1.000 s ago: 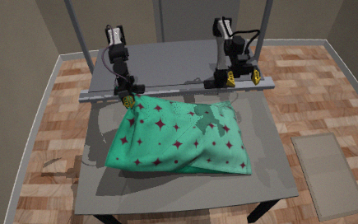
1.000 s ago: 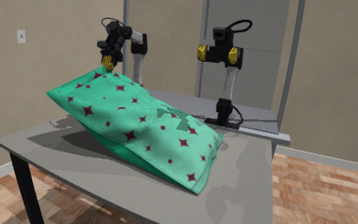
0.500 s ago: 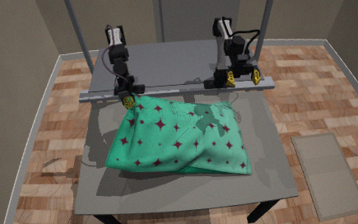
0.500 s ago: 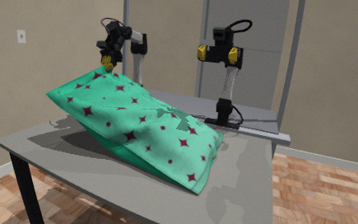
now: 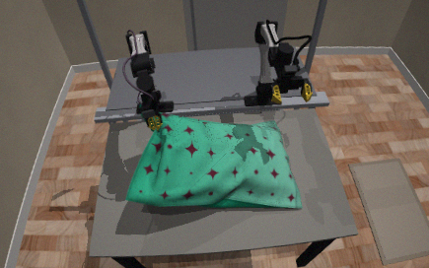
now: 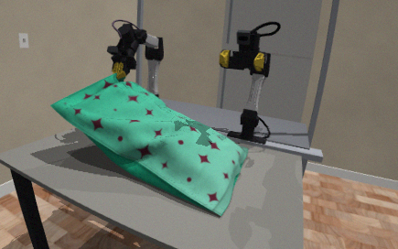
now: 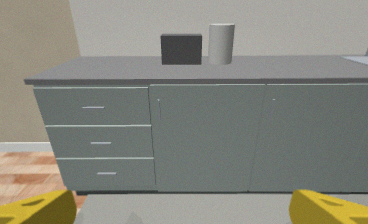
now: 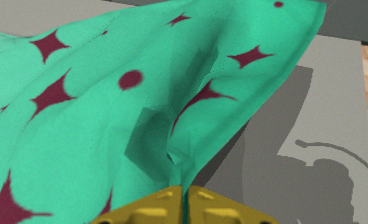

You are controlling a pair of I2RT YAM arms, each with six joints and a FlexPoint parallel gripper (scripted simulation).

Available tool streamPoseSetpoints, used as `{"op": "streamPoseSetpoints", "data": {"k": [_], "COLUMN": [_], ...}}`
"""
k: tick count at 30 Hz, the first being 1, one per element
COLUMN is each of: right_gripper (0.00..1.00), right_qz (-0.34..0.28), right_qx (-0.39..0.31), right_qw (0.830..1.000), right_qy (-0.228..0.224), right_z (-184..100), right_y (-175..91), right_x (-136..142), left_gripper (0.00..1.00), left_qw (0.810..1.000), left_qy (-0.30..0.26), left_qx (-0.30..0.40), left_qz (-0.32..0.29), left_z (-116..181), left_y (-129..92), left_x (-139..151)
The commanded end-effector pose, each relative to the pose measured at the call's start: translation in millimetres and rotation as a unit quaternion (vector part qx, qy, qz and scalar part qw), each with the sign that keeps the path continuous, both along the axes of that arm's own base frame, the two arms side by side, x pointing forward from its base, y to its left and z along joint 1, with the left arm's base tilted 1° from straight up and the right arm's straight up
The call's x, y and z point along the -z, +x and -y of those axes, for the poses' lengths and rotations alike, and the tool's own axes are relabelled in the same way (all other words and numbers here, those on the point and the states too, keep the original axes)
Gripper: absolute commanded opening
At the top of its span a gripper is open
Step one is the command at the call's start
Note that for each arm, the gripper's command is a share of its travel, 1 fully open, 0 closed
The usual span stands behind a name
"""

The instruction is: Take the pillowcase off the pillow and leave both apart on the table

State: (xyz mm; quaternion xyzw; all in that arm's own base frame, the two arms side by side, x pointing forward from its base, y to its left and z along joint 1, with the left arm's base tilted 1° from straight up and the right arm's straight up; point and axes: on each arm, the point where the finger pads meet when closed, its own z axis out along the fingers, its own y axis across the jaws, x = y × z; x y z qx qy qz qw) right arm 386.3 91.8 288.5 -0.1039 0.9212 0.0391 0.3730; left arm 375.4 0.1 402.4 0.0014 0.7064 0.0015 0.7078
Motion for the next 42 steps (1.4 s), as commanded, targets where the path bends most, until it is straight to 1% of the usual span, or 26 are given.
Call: {"op": "streamPoseSetpoints", "data": {"k": [1, 6, 17, 19, 32, 36, 42], "right_gripper": [0.0, 0.0, 0.0, 0.0, 0.0, 0.0, 0.0], "right_qz": [0.052, 0.056, 0.081, 0.081, 0.112, 0.116, 0.13], "right_qx": [0.012, 0.023, 0.041, 0.041, 0.065, 0.069, 0.08], "right_qw": [0.999, 0.998, 0.996, 0.996, 0.992, 0.991, 0.988], "right_qy": [0.008, 0.003, 0.0, 0.0, 0.002, 0.002, 0.005], "right_z": [-5.3, -9.1, -28.4, -28.4, -50.7, -54.2, -64.1], "right_y": [13.2, 15.1, 22.5, 22.5, 25.7, 26.0, 25.3], "right_x": [-33.2, -42.4, -70.4, -70.4, -102.1, -106.2, -119.7], "left_gripper": [1.0, 1.0, 1.0, 1.0, 1.0, 1.0, 1.0], "left_qw": [1.0, 1.0, 1.0, 1.0, 1.0, 1.0, 1.0], "left_qy": [-0.003, -0.003, -0.003, -0.003, -0.003, -0.003, -0.003], "left_qx": [0.009, 0.009, 0.009, 0.009, 0.009, 0.009, 0.009], "left_qz": [0.018, 0.018, 0.018, 0.018, 0.018, 0.018, 0.018], "left_z": [4.5, 4.5, 4.5, 4.5, 4.5, 4.5, 4.5], "left_y": [-2.0, -2.0, -2.0, -2.0, -2.0, -2.0, -2.0], "left_x": [-18.0, -18.0, -18.0, -18.0, -18.0, -18.0, -18.0]}}
